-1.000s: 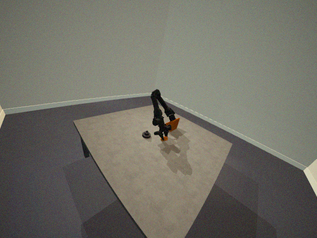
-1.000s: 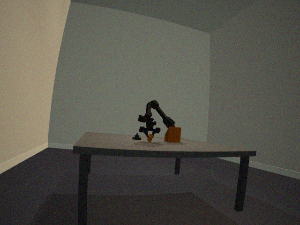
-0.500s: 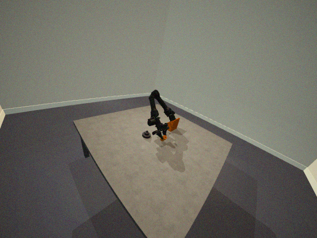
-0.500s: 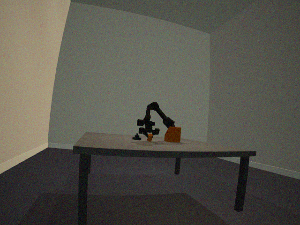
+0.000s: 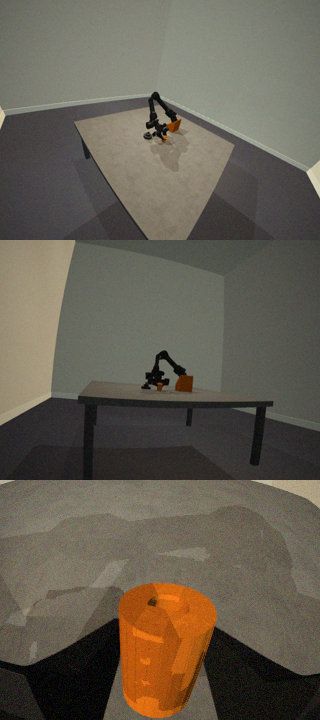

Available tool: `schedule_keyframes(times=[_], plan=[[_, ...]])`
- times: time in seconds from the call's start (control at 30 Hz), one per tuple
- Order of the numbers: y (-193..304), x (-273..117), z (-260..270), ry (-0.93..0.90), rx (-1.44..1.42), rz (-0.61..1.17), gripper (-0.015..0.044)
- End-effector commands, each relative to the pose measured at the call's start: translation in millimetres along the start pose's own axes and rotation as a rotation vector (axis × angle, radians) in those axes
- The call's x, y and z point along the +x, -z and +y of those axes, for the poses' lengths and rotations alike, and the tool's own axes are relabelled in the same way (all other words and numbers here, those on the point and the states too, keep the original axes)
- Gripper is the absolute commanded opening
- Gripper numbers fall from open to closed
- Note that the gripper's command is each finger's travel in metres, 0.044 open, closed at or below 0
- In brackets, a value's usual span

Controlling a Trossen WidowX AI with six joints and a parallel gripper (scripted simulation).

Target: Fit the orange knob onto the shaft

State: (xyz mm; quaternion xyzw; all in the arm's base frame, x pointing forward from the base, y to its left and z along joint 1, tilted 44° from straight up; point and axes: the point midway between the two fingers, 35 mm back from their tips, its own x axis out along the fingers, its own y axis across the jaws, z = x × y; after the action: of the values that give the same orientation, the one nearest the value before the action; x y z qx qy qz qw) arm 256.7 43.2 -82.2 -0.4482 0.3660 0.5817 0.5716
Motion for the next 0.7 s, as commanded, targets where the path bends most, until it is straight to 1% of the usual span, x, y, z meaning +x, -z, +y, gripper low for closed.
schedule_keyframes(times=[0.0, 0.07, 0.67], plan=[[0.0, 0.0, 0.0, 0.0, 0.0, 0.0, 0.0205], [0.0, 0.0, 0.0, 0.0, 0.0, 0.0, 0.0258], [0.0, 0.0, 0.0, 0.0, 0.0, 0.0, 0.026]])
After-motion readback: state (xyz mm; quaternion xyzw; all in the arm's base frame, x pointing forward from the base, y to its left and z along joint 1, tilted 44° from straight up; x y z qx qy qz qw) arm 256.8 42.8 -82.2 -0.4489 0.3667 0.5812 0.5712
